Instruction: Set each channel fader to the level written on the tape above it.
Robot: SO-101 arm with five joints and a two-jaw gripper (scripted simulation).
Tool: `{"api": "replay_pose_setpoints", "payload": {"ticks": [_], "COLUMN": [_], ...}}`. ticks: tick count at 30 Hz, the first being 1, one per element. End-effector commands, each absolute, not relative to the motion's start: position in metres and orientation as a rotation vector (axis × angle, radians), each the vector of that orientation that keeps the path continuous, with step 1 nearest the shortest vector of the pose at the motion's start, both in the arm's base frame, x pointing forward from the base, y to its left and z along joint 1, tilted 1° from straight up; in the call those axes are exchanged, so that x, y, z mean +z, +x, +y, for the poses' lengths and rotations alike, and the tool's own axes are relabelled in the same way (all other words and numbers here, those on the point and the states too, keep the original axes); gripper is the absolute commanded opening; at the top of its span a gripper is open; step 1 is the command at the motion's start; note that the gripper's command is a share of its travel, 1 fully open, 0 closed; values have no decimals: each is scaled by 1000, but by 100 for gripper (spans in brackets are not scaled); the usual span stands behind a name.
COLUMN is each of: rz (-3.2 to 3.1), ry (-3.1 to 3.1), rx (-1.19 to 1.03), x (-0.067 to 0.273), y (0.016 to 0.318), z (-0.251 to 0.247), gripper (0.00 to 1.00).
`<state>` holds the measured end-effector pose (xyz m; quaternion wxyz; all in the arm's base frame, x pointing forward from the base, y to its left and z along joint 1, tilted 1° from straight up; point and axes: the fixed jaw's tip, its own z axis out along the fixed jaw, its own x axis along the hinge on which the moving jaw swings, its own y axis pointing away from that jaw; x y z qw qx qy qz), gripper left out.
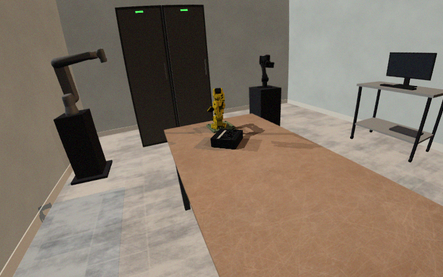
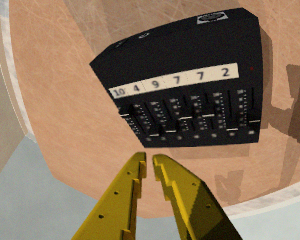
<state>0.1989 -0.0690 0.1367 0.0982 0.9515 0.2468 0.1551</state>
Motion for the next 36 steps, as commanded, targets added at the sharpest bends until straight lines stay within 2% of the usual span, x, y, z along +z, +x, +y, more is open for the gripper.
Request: {"api": "replay_pose_setpoints", "payload": {"ticks": [1, 12, 36], "rz": [794, 953, 1068], "ry": [2799, 2750, 2713], "rx": [420, 343, 290], "x": [136, 134, 133], "y": [190, 176, 165], "z": [-73, -79, -82], "gripper": [0, 0, 0]}}
